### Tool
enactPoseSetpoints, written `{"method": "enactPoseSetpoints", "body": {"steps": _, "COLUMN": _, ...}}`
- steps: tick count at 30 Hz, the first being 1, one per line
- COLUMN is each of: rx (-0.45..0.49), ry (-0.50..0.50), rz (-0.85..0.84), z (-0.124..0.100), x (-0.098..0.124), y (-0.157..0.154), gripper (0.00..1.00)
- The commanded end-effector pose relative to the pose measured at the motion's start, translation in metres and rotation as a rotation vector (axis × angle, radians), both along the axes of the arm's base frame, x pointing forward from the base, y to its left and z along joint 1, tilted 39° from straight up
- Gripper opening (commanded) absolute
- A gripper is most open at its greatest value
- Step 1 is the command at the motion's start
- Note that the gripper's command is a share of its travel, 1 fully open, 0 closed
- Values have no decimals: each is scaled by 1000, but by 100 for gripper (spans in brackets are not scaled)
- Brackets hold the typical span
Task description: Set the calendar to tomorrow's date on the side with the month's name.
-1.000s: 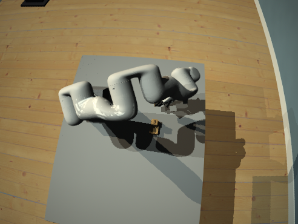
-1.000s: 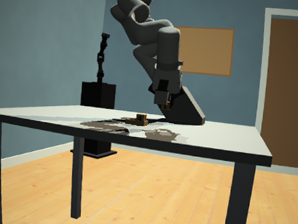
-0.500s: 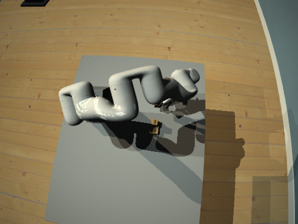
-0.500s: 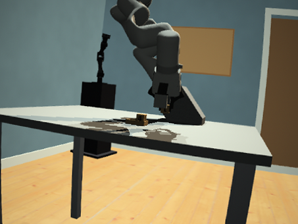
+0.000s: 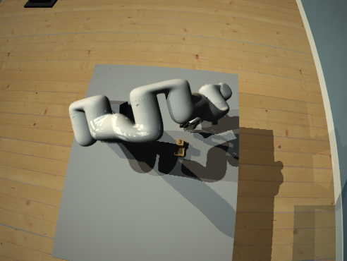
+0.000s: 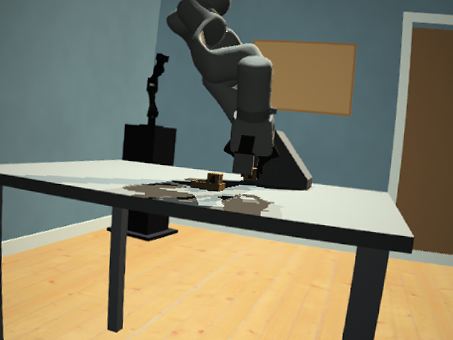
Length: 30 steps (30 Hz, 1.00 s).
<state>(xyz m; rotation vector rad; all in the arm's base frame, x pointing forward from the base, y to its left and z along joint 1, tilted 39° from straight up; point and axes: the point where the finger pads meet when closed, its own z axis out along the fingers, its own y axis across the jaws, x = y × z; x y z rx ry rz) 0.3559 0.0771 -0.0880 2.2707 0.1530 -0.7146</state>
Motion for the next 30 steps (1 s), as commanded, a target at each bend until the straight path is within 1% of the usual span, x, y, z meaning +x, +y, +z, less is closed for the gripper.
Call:
{"method": "enactPoseSetpoints", "body": {"steps": 1, "rx": 2, "ry": -3, "rz": 1, "z": -5, "x": 2, "y": -4, "gripper": 29}}
{"method": "enactPoseSetpoints", "body": {"steps": 17, "rx": 2, "ry": -3, "rz": 1, "z": -19, "x": 4, "y": -15, "gripper": 29}}
{"method": "enactPoseSetpoints", "body": {"steps": 30, "rx": 2, "ry": -3, "rz": 1, "z": -22, "x": 4, "y": -17, "gripper": 29}}
